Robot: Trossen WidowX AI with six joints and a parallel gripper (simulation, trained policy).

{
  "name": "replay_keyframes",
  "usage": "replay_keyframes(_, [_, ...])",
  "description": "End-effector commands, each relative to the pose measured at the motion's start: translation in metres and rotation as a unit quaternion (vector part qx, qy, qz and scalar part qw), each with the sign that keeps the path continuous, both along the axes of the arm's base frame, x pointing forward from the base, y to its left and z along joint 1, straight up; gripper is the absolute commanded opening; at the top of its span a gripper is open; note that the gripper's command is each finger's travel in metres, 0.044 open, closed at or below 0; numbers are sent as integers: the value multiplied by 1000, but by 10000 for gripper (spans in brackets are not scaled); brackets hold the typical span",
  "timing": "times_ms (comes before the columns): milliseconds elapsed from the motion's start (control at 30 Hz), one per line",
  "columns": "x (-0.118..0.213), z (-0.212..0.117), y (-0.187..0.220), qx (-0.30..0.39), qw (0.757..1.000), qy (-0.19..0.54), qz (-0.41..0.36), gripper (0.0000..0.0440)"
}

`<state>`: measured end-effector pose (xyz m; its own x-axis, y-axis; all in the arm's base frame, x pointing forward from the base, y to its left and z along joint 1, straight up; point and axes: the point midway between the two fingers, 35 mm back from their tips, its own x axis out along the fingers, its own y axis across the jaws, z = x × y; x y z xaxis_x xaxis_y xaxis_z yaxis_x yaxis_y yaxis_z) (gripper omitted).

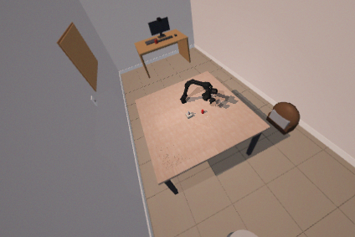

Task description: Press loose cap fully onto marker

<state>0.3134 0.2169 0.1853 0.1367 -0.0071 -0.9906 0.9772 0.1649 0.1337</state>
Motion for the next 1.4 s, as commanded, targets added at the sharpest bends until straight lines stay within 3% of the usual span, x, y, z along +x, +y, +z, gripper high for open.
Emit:
replay_keyframes(0, [3, -4, -6, 2, 1000, 12, -11, 330])
replay_keyframes(1367, [19, -51, -69, -7, 989, 119, -85, 319])
